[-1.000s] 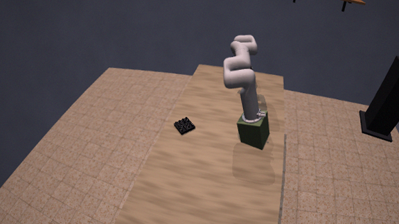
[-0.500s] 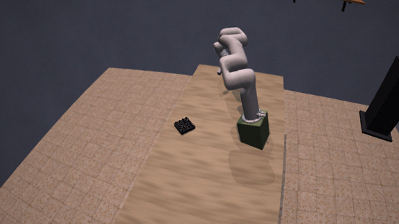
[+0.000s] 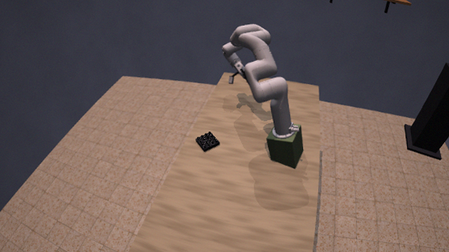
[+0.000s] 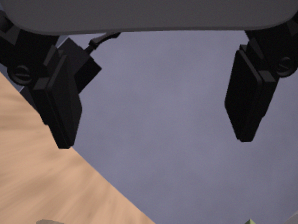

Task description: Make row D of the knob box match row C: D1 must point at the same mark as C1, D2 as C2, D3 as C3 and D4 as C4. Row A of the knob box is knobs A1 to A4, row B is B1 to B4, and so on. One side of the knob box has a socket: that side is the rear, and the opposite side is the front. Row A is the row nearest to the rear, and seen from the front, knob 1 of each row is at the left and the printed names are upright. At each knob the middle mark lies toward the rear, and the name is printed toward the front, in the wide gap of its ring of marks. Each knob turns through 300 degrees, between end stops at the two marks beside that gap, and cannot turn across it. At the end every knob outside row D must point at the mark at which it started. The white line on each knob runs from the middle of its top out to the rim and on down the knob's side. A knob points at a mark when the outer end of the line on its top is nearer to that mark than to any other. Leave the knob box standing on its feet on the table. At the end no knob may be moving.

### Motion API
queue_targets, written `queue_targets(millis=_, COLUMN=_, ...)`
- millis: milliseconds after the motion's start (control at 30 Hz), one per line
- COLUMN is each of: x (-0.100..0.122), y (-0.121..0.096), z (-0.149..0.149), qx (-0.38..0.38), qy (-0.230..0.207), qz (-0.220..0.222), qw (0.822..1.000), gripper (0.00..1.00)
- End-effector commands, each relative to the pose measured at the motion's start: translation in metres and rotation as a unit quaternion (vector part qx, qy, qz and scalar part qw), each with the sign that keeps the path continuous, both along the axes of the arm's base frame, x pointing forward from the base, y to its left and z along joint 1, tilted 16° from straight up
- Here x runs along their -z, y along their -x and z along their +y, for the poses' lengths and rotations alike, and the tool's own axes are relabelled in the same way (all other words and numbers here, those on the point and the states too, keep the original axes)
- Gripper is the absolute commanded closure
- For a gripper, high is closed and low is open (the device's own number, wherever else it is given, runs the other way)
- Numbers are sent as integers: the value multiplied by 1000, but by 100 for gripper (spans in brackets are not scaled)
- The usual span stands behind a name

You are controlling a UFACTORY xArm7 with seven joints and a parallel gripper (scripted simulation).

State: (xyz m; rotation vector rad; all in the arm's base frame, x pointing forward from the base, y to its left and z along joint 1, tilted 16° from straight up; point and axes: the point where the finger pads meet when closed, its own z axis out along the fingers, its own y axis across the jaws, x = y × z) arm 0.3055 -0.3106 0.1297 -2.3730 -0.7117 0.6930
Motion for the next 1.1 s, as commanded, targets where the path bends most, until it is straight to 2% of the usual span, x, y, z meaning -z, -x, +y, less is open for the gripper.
queue_targets(millis=0, x=-14, y=-21, z=19, qx=8, qy=57, qz=-13, qw=998, gripper=0)
queue_targets(millis=367, x=-15, y=-24, z=22, qx=10, qy=63, qz=-14, qw=998, gripper=0)
queue_targets(millis=433, x=-29, y=-45, z=50, qx=24, qy=115, qz=-32, qw=993, gripper=0)
queue_targets(millis=533, x=-33, y=-50, z=58, qx=28, qy=127, qz=-38, qw=991, gripper=0)
queue_targets(millis=900, x=-33, y=-50, z=58, qx=28, qy=128, qz=-38, qw=991, gripper=0)
queue_targets(millis=967, x=-47, y=-68, z=89, qx=48, qy=174, qz=-63, qw=982, gripper=0)
queue_targets(millis=1067, x=-51, y=-72, z=98, qx=54, qy=185, qz=-71, qw=979, gripper=0)
